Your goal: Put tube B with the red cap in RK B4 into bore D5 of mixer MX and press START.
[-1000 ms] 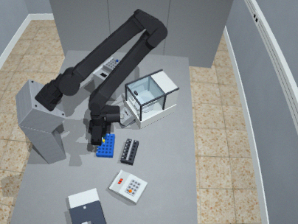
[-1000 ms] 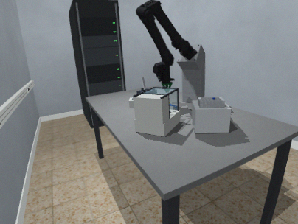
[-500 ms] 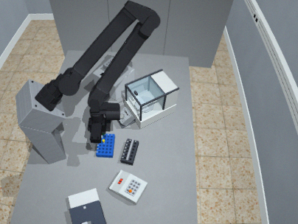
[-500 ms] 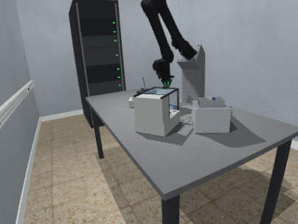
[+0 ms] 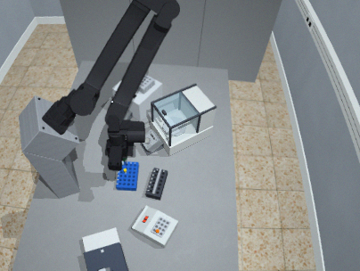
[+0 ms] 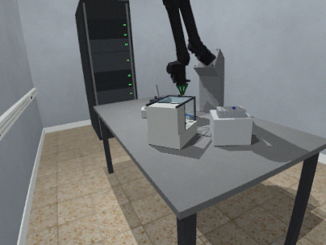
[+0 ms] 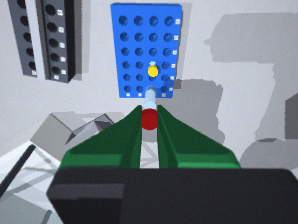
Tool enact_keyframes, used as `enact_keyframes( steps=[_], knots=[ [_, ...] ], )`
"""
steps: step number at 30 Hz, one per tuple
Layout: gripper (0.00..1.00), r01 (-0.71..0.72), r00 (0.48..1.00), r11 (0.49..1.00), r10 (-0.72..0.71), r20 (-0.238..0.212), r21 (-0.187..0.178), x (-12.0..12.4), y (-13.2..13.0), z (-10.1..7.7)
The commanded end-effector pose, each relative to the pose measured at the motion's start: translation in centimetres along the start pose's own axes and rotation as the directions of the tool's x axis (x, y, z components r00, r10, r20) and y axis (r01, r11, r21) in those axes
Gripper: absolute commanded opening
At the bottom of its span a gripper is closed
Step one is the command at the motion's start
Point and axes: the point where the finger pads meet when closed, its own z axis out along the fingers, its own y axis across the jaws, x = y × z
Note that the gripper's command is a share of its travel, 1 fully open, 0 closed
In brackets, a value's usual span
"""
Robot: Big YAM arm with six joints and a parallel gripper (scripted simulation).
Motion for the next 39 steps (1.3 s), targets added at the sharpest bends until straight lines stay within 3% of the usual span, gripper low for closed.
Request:
enact_keyframes(
  steps=[1,39],
  knots=[
    [0.09,0.006,1.0,1.0,-0.006,0.012,0.008,-0.2,-0.9,-1.3],
    [0.09,0.019,1.0,1.0,-0.019,0.012,-0.017,-0.3,0.5,-6.1]
  ],
)
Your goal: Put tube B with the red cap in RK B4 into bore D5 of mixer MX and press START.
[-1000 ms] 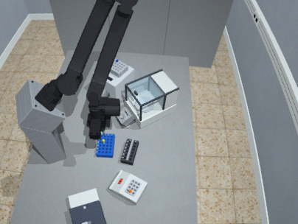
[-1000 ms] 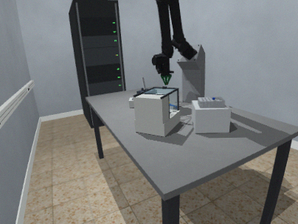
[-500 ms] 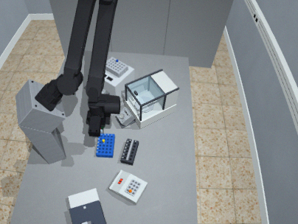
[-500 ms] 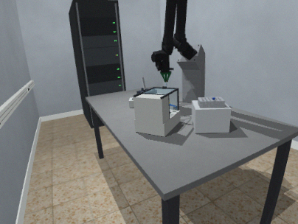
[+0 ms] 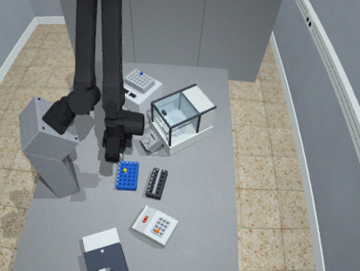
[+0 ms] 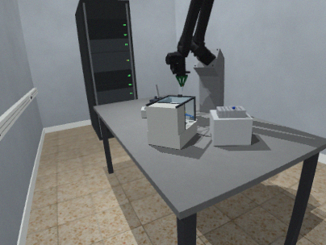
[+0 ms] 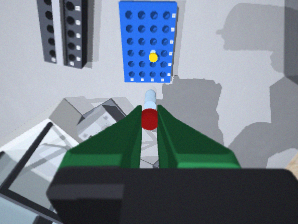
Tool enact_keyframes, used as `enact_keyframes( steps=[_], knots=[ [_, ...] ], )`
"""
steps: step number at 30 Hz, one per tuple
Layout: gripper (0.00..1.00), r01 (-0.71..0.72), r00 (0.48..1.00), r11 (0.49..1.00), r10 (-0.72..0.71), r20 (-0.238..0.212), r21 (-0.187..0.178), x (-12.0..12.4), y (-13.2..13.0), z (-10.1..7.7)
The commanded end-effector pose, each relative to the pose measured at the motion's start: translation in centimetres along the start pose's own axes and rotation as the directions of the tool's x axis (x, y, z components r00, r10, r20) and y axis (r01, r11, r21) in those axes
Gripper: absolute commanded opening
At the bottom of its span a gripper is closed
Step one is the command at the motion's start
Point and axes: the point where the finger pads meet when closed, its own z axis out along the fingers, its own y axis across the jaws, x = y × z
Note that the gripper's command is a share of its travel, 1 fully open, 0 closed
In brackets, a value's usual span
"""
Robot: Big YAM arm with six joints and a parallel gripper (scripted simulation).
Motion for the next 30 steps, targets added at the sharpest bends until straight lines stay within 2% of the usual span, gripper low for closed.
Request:
enact_keyframes(
  steps=[1,5,8,10,17,21,23,26,27,30],
  knots=[
    [0.09,0.016,1.0,1.0,-0.016,0.003,-0.002,-0.1,0.3,-0.2],
    [0.09,0.016,1.0,1.0,-0.016,0.003,-0.002,-0.1,0.3,-0.2],
    [0.09,0.102,0.995,0.995,-0.102,-0.002,0.002,2.7,0.1,0.0],
    [0.09,0.107,0.994,0.994,-0.107,-0.002,-0.01,3.0,1.0,-0.1],
    [0.09,0.312,0.95,0.95,-0.312,-0.002,-0.023,8.3,2.2,-0.3],
    [0.09,0.36,0.933,0.932,-0.361,-0.001,-0.024,9.2,2.3,-0.4],
    [0.09,0.419,0.908,0.908,-0.419,-0.002,-0.001,10.7,2.0,-0.1],
    [0.09,0.527,0.85,0.85,-0.527,-0.002,-0.002,13.2,2.3,-0.1],
    [0.09,0.554,0.833,0.833,-0.554,0.0,-0.021,13.4,2.8,-0.1],
    [0.09,0.634,0.773,0.773,-0.634,-0.001,-0.011,15.9,2.8,-0.1]
  ],
)
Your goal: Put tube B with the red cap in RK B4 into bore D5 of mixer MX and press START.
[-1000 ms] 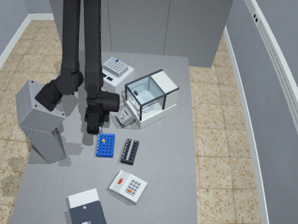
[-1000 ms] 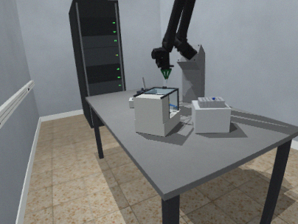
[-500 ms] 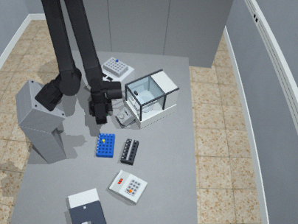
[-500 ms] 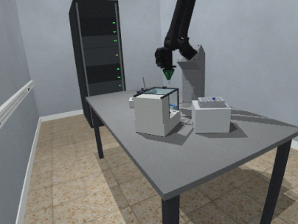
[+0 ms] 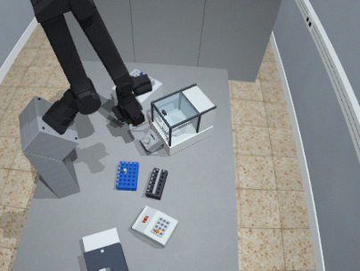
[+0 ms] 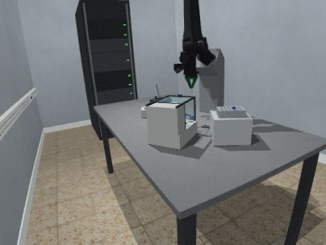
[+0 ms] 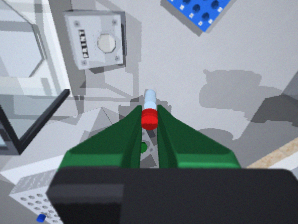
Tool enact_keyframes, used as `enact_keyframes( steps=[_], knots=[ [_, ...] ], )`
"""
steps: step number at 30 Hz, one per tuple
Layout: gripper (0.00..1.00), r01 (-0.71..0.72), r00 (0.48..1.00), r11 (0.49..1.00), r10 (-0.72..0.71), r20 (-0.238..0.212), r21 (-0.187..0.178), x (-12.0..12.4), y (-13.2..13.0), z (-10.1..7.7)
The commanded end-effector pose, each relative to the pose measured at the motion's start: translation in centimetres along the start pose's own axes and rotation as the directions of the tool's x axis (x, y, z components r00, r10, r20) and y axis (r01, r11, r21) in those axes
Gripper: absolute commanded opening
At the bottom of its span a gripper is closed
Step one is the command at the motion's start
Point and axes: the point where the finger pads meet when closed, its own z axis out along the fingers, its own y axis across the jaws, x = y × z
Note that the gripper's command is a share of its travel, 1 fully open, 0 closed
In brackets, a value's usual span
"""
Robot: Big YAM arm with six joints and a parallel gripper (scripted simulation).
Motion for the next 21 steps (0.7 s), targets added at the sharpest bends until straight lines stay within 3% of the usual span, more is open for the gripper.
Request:
enact_keyframes(
  steps=[1,5,8,12,21],
  knots=[
    [0.09,0.128,0.992,0.992,-0.128,-0.019,0.003,2.3,2.5,0.3],
    [0.09,0.255,0.967,0.967,-0.256,-0.018,-0.01,3.6,3.8,0.3],
    [0.09,0.291,0.957,0.957,-0.291,-0.021,0.002,4.2,4.0,0.3],
    [0.09,0.415,0.91,0.91,-0.415,-0.021,-0.003,5.5,5.2,0.3],
    [0.09,0.668,0.744,0.745,-0.667,-0.024,-0.004,9.4,8.2,0.3]
  ],
)
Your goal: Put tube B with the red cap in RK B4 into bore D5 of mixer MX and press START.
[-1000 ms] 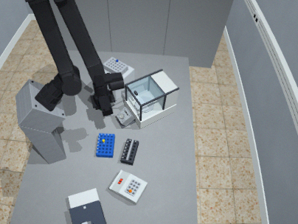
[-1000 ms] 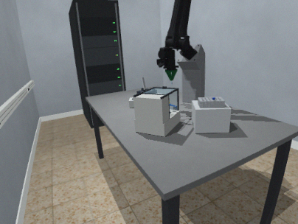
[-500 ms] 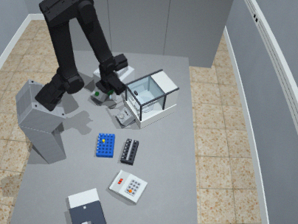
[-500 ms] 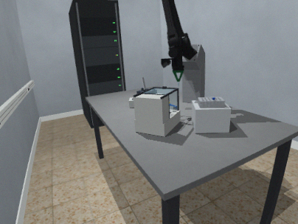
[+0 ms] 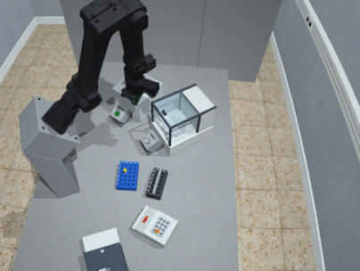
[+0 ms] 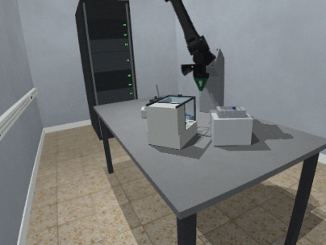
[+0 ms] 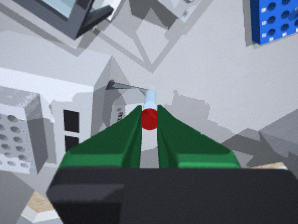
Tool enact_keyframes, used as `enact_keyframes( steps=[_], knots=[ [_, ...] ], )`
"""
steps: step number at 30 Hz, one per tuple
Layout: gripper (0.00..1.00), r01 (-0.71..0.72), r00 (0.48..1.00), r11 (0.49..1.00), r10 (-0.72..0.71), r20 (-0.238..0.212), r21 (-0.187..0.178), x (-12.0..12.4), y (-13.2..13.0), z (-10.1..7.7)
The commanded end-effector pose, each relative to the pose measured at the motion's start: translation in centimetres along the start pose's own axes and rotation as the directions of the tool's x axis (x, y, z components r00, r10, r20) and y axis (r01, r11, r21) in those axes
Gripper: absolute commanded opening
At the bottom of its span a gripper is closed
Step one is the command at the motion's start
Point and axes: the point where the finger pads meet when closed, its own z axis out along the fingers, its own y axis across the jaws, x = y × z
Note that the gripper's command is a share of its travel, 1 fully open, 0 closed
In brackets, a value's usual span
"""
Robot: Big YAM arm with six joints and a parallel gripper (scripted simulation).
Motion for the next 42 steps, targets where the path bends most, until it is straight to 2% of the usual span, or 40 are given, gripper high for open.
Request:
enact_keyframes(
  steps=[1,4,8,10,12,19,21,24,26,29,31,36,38,42],
  knots=[
    [0.09,0.171,0.985,0.985,-0.171,-0.01,-0.005,0.4,1.8,0.2],
    [0.09,0.205,0.979,0.979,-0.205,-0.01,-0.004,0.6,2.6,0.2],
    [0.09,0.333,0.943,0.943,-0.333,-0.01,-0.006,1.3,5.0,0.2],
    [0.09,0.395,0.919,0.919,-0.395,-0.009,-0.008,1.8,6.6,0.2],
    [0.09,0.455,0.89,0.89,-0.455,-0.009,-0.008,1.8,6.6,0.1],
    [0.09,0.649,0.761,0.761,-0.649,-0.006,-0.012,3.1,11.5,0.1],
    [0.09,0.649,0.761,0.761,-0.649,-0.006,-0.012,3.1,11.5,0.1],
    [0.09,0.721,0.692,0.692,-0.721,-0.004,-0.014,3.8,14.0,0.0],
    [0.09,0.766,0.643,0.643,-0.766,-0.004,-0.016,3.8,14.0,0.0],
    [0.09,0.826,0.563,0.563,-0.826,-0.001,-0.015,4.5,16.4,0.0],
    [0.09,0.853,0.522,0.522,-0.853,-0.001,-0.018,4.6,16.5,0.0],
    [0.09,0.922,0.387,0.387,-0.922,0.003,-0.016,5.5,19.7,-0.1],
    [0.09,0.922,0.387,0.387,-0.922,0.003,-0.016,5.5,19.7,-0.1],
    [0.09,0.965,0.261,0.261,-0.965,0.007,-0.017,6.4,23.0,-0.1]
  ],
)
